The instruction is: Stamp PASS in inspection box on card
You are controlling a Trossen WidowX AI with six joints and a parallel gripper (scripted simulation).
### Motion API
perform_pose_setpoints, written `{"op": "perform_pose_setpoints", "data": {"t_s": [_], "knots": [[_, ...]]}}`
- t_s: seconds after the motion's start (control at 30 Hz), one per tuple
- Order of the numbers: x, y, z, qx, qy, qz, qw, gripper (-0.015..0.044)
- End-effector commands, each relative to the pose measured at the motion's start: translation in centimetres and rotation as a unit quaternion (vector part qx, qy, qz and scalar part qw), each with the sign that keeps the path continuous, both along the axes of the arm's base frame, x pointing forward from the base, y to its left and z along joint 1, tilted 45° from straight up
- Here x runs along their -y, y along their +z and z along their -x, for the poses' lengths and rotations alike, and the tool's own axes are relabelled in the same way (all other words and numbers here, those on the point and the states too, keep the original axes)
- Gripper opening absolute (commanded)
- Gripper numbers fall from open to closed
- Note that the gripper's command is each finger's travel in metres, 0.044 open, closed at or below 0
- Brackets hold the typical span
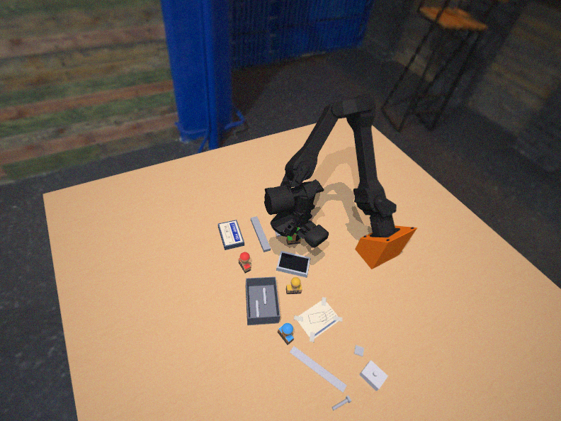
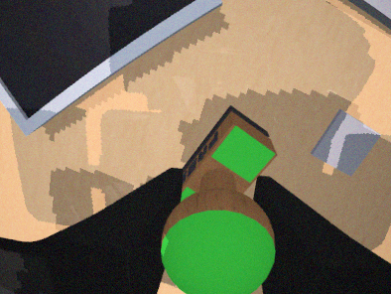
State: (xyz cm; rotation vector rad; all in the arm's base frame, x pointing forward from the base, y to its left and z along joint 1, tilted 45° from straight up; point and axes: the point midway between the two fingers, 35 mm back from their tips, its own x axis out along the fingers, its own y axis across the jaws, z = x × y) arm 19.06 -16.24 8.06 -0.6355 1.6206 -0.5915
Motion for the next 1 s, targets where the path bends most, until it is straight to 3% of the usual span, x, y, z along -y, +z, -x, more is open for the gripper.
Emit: {"op": "perform_pose_setpoints", "data": {"t_s": [0.0, 0.1, 0.23, 0.5, 0.97], "knots": [[0.0, 0.0, 0.0, 0.0, -0.001, 0.0, 1.0, 0.0184], [0.0, 0.0, 0.0, 0.0, -0.001, 0.0, 1.0, 0.0262], [-0.7, 0.6, -0.3, 0.001, 0.0, -0.003, 1.0, 0.0262], [-7.9, 8.0, -1.5, -0.004, 0.002, -0.001, 1.0, 0.0262], [-8.1, 8.2, -1.4, -0.004, 0.002, 0.0, 1.0, 0.0262]]}}
